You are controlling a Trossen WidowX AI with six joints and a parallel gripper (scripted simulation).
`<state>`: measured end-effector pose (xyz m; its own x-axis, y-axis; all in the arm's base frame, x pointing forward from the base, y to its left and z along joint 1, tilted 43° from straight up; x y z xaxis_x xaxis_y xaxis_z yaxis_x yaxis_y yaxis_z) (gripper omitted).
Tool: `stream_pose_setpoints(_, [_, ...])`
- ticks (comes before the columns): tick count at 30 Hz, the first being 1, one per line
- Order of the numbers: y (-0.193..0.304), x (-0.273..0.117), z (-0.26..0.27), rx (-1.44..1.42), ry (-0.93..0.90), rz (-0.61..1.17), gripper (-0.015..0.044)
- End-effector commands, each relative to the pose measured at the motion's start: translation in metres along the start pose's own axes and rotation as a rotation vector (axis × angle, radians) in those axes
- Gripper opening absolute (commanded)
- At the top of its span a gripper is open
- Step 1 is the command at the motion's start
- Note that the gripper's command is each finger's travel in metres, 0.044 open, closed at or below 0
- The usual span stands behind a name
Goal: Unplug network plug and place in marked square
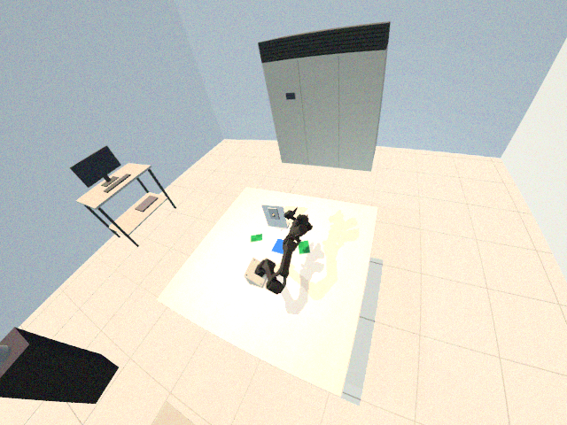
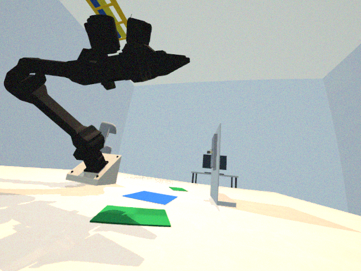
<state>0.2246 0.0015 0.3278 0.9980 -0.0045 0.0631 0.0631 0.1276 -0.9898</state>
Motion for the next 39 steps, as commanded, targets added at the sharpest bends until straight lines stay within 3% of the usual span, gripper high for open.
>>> stream_pose_setpoints(1, [0.001,0.001,0.0,0.002,0.0,0.001,0.0374])
stream_pose_setpoints(10, [0.037,0.026,0.004,0.107,-0.018,0.041,0.0156])
stream_pose_setpoints(24, [0.104,0.05,0.012,0.29,-0.04,0.11,0.0156])
stream_pose_setpoints(39, [0.173,0.051,0.02,0.482,-0.05,0.19,0.0156])
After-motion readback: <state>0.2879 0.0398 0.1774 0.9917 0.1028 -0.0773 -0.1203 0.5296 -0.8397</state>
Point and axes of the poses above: the point midway between the two fingers, 35 mm back from their tips, its own x axis out along the fingers, its own z axis across the jaws, y = z × x, the point moved 9 cm from there along -x, back along the fingers, and after that the axes turned 6 degrees about x, right-handed, at the moved point
